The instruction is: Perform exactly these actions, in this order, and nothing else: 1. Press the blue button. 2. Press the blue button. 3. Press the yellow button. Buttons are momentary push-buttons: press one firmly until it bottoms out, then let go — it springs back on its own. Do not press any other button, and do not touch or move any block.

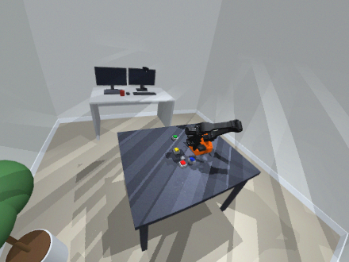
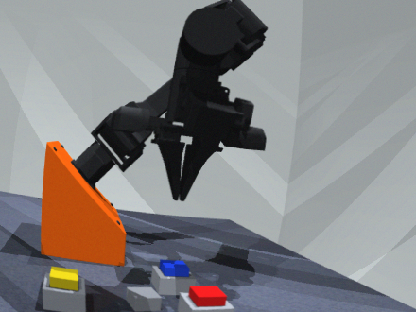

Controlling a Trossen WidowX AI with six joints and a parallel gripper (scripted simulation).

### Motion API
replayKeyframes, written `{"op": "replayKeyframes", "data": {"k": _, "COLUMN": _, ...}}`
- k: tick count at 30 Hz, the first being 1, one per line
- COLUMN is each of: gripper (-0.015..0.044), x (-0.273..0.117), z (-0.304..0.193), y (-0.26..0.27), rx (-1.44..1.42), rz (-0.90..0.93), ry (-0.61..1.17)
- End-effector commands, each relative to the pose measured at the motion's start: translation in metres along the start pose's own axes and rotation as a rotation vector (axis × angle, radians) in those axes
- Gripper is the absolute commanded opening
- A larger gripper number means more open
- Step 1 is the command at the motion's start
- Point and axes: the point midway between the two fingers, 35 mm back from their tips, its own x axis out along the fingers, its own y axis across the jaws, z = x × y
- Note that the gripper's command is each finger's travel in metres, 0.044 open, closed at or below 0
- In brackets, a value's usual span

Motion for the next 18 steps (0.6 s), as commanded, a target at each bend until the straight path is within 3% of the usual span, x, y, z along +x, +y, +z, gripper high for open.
{"op": "replayKeyframes", "data": {"k": 1, "gripper": 0.0020, "x": -0.003, "z": 0.021, "y": -0.025, "rx": 0.003, "rz": -0.010, "ry": -0.002}}
{"op": "replayKeyframes", "data": {"k": 10, "gripper": 0.0020, "x": -0.002, "z": 0.066, "y": -0.131, "rx": 0.001, "rz": -0.009, "ry": -0.002}}
{"op": "replayKeyframes", "data": {"k": 15, "gripper": 0.0020, "x": 0.001, "z": 0.068, "y": -0.140, "rx": 0.000, "rz": -0.007, "ry": -0.002}}
{"op": "replayKeyframes", "data": {"k": 18, "gripper": 0.0020, "x": 0.038, "z": 0.069, "y": -0.141, "rx": 0.001, "rz": -0.008, "ry": -0.003}}
